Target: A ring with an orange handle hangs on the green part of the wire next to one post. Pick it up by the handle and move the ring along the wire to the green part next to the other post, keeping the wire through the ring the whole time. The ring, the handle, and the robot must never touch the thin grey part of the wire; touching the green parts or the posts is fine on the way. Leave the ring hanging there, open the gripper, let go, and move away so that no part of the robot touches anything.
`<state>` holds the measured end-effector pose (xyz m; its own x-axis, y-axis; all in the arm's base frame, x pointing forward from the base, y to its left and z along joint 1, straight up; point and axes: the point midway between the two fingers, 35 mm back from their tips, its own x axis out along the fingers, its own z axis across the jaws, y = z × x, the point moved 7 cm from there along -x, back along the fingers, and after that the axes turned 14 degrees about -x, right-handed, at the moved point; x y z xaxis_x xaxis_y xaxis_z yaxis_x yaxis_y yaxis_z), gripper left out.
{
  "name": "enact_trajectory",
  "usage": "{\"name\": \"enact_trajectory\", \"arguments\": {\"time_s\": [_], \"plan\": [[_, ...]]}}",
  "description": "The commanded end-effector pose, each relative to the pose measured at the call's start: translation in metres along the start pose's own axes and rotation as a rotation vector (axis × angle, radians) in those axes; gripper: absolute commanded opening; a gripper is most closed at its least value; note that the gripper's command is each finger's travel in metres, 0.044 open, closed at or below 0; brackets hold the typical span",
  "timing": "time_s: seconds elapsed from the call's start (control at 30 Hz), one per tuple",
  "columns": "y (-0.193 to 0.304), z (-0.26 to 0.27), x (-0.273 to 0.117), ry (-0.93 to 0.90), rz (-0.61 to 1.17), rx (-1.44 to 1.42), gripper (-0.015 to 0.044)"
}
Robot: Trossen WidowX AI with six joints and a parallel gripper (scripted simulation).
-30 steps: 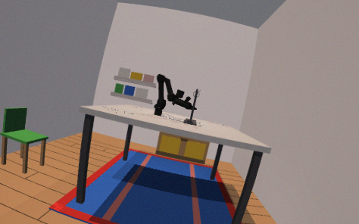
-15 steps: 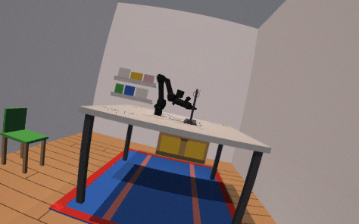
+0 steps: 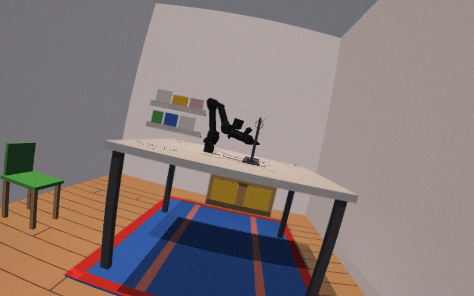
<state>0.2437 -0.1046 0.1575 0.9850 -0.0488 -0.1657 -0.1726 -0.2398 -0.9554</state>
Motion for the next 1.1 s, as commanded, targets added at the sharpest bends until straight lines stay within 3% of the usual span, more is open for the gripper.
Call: {"name": "enact_trajectory", "arguments": {"time_s": [0.0,1.07], "plan": [[-0.0078,-0.002,-0.0008,0.006,-0.007,-0.007,-0.015],[-0.0167,0.0009,-0.0023,0.007,-0.006,-0.007,-0.015]]}}
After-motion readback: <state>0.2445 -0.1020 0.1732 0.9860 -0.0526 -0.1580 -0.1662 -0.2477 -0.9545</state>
